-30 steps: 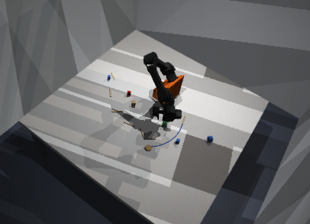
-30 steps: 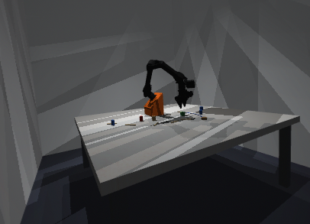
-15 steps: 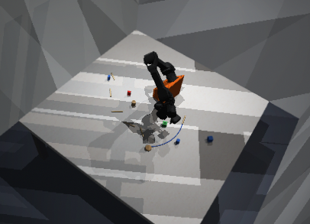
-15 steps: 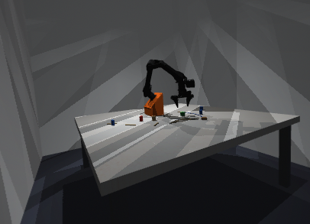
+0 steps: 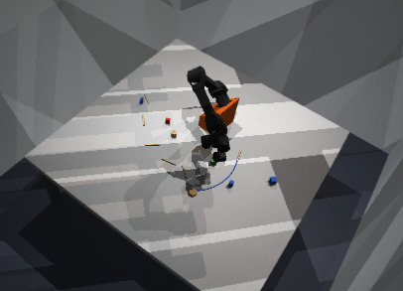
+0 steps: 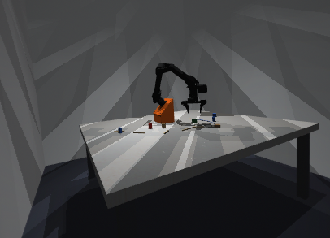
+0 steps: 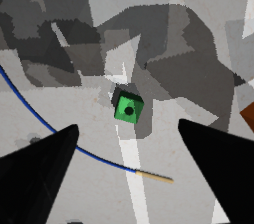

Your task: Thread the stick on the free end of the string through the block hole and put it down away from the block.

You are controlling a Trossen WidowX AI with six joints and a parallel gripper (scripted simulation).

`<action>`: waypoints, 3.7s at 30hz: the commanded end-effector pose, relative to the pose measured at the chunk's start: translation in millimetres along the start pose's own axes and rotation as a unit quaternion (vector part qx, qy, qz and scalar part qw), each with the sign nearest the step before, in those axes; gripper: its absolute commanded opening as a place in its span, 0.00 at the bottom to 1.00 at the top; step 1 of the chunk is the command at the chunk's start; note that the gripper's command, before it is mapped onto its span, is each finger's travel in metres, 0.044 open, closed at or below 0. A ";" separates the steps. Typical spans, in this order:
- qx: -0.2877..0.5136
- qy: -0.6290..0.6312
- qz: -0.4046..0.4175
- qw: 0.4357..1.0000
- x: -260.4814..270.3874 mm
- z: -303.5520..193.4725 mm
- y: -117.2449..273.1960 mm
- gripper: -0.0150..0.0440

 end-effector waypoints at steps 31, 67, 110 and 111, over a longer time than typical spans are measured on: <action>0.003 -0.172 -0.004 0.985 -2.5 -0.2 2.3 0.66; 0.002 -0.172 -0.005 0.985 -3.0 0.0 -52.9 0.66; 0.003 -0.175 -0.004 0.985 -2.5 0.3 -48.9 0.25; 0.003 -0.175 -0.004 0.985 -2.5 0.3 -48.2 0.25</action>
Point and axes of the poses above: the point midway between the two fingers, 35 mm back from their tips, its own y axis back along the fingers, its own x axis across the jaws, z = x × y, the point moved 7 cm from there along y, back along the fingers, and after that the axes turned 15 degrees about -y, right-handed, at the moved point
